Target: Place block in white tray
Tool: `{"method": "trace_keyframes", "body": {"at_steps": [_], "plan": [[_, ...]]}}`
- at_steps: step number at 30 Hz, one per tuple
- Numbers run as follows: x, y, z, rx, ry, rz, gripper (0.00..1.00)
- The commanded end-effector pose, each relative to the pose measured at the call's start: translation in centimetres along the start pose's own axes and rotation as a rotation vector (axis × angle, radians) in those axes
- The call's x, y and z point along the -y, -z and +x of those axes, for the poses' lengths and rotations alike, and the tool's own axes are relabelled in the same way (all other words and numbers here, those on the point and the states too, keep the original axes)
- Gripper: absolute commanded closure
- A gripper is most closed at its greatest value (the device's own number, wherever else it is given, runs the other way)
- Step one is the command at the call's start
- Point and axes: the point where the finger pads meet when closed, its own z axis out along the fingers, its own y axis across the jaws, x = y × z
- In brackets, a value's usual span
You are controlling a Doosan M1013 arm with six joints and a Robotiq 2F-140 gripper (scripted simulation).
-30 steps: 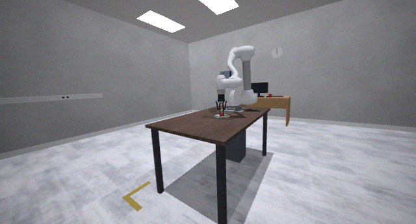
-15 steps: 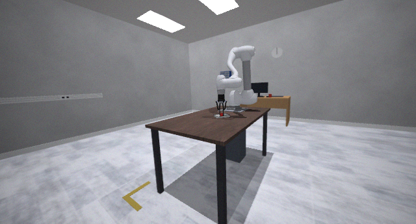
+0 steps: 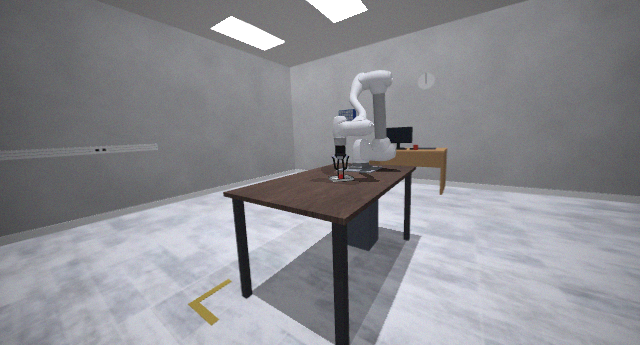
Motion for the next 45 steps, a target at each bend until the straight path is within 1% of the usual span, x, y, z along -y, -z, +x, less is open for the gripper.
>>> {"method": "trace_keyframes", "body": {"at_steps": [1, 16, 17, 45], "plan": [[-0.01, 0.02, 0.05, -0.001, 0.000, 0.000, 0.90], [-0.01, 0.01, 0.05, -0.001, 0.000, 0.000, 0.90], [-0.01, 0.01, 0.05, -0.001, 0.000, 0.000, 0.61], [-0.01, 0.01, 0.05, -0.001, 0.000, 0.000, 0.61]]}}
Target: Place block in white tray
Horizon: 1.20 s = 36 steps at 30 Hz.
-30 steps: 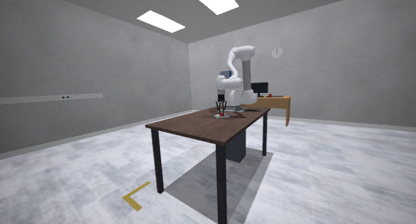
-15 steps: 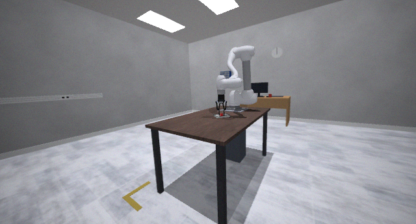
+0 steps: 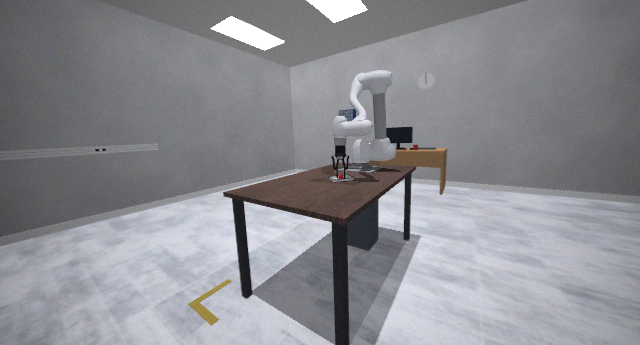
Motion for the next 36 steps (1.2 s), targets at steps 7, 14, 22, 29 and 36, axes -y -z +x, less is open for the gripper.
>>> {"method": "trace_keyframes", "body": {"at_steps": [7, 14, 22, 29, 36], "plan": [[0.0, 0.1, 0.0, -0.001, 0.000, 0.000, 0.61], [0.0, 0.6, 0.0, -0.001, 0.000, 0.000, 0.61], [0.0, 2.0, 0.0, -0.001, 0.000, 0.000, 0.61], [0.0, 4.1, 0.0, -0.001, 0.000, 0.000, 0.61], [0.0, 5.4, 0.0, -0.001, 0.000, 0.000, 0.61]]}}
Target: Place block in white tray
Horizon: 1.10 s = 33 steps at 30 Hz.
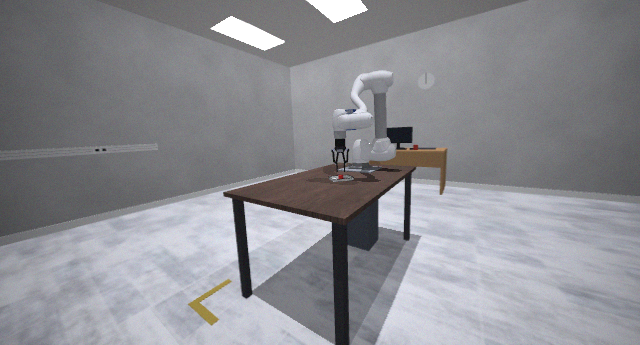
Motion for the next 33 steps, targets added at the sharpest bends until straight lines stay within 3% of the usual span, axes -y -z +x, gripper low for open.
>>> {"method": "trace_keyframes", "body": {"at_steps": [1, 17, 19, 21, 30, 32, 33], "plan": [[0.0, 0.6, 0.1, -0.001, 0.000, 0.000, 0.61], [0.2, 1.1, -0.5, -0.001, 0.000, 0.000, 0.61], [1.2, 1.0, -3.2, -0.001, 0.000, 0.000, 0.61], [2.8, 1.0, -7.8, -0.001, 0.000, 0.000, 0.61], [6.9, 0.8, -19.5, -0.001, 0.000, 0.000, 0.61], [6.9, 0.8, -19.5, -0.001, 0.000, 0.000, 0.61], [8.0, 1.1, -22.5, -0.001, 0.000, 0.000, 0.61]]}}
